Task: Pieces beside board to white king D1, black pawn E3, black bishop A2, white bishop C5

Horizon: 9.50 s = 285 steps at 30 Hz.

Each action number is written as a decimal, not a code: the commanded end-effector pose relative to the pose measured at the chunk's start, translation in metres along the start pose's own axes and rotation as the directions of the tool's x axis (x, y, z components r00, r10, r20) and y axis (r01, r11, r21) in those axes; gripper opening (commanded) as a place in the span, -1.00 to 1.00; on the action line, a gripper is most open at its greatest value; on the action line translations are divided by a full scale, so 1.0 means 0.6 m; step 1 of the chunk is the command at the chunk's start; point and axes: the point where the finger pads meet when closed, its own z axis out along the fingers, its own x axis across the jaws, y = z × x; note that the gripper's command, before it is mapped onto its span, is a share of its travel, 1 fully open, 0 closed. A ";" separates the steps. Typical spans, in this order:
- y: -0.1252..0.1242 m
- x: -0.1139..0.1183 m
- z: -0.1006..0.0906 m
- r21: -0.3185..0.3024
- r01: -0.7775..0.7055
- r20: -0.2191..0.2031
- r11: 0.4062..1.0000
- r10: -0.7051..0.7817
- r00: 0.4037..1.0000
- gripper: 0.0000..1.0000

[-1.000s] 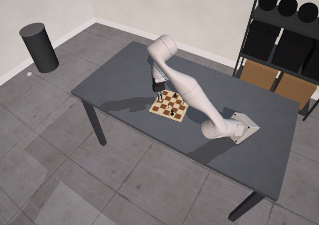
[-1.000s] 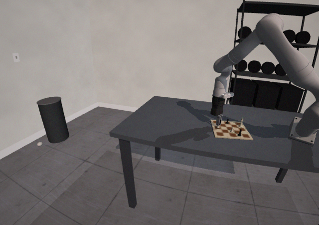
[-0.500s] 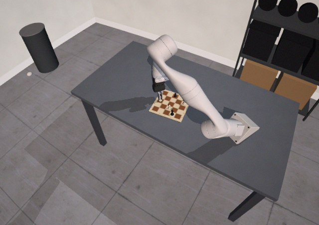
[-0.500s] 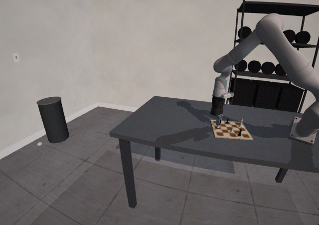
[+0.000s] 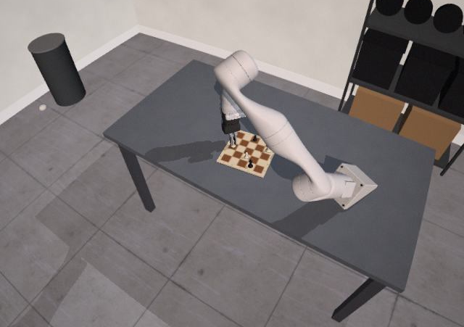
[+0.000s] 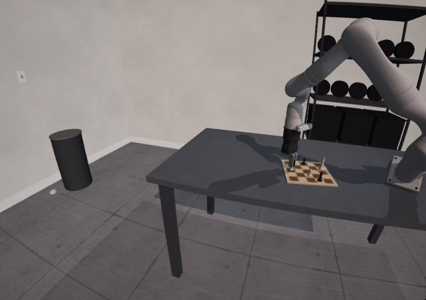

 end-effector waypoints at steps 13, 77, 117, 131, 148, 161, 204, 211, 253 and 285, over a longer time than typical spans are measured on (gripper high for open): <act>0.002 0.000 0.001 -0.004 0.009 -0.002 1.000 -0.009 1.000 -1.00; 0.003 -0.001 0.004 -0.004 0.009 -0.002 1.000 -0.009 1.000 -1.00; 0.003 -0.001 0.005 -0.004 0.009 -0.002 1.000 -0.009 1.000 -1.00; 0.003 -0.001 0.005 -0.004 0.009 -0.002 1.000 -0.009 1.000 -0.13; 0.003 -0.001 0.003 -0.004 0.009 -0.002 1.000 -0.009 1.000 0.45; 0.003 0.000 -0.082 -0.004 0.009 -0.002 1.000 -0.009 1.000 0.45; 0.002 0.000 -0.145 -0.004 0.010 -0.003 1.000 -0.010 1.000 1.00; 0.002 0.000 -0.145 -0.004 0.010 -0.003 1.000 -0.010 1.000 1.00; 0.003 0.001 -0.226 -0.003 0.012 -0.002 1.000 -0.012 1.000 1.00; 0.002 0.001 -0.262 -0.003 0.010 -0.003 1.000 -0.010 1.000 1.00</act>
